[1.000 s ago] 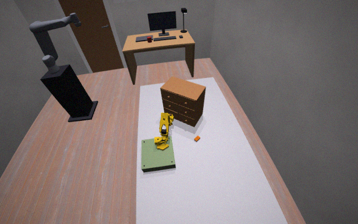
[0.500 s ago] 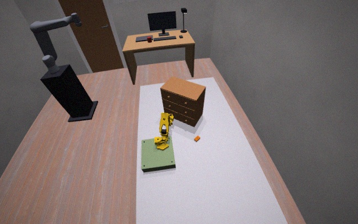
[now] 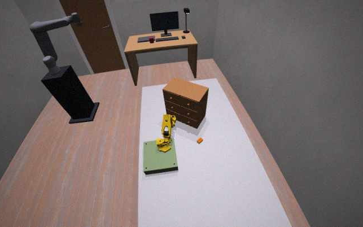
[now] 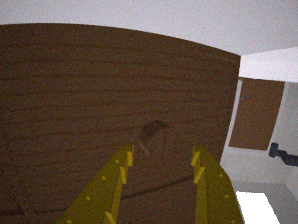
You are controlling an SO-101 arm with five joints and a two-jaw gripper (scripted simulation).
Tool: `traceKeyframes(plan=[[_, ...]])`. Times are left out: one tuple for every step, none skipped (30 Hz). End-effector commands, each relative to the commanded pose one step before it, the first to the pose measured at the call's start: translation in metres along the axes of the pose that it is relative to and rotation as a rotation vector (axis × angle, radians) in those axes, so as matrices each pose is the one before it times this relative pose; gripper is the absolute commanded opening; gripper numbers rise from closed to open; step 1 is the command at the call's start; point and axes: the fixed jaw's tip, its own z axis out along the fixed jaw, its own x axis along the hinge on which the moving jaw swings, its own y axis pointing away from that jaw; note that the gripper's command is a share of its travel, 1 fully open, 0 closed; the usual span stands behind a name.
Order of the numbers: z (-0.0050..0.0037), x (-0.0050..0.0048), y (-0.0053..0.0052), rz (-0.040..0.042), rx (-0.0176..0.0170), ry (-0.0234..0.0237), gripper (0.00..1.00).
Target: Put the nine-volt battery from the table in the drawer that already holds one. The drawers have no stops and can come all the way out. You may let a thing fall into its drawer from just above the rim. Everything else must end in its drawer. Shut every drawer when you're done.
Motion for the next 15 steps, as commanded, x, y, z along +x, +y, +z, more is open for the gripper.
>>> traceKeyframes(plan=[[-0.0007,-0.015479,0.00632,-0.00282,-0.02061,-0.05073,0.21],[-0.000006,-0.000003,0.00022,0.00026,-0.0007,0.0,0.21],[-0.000007,-0.000006,0.00022,0.00025,-0.0007,-0.00001,0.21],[-0.000006,-0.000003,0.00022,0.00025,-0.0007,0.0,0.21],[-0.000007,-0.000006,0.00022,0.00025,-0.0007,-0.00001,0.21],[-0.000006,-0.000003,0.00022,0.00025,-0.0007,0.0,0.21],[-0.000007,-0.000006,0.00022,0.00025,-0.0007,-0.00001,0.21],[-0.000006,-0.000003,0.00022,0.00025,-0.0007,0.0,0.21],[-0.000007,-0.000006,0.00022,0.00025,-0.0007,-0.00001,0.21],[-0.000006,-0.000003,0.00022,0.00025,-0.0007,0.0,0.21],[-0.000007,-0.000006,0.00022,0.00025,-0.0007,-0.00001,0.21],[-0.000006,-0.000003,0.00022,0.00025,-0.0007,0.0,0.21],[-0.000007,-0.000006,0.00022,0.00025,-0.0007,-0.00001,0.21],[-0.000006,-0.000003,0.00022,0.00025,-0.0007,0.0,0.21],[0.0,0.0,0.0,0.0,0.0,0.0,0.21]])
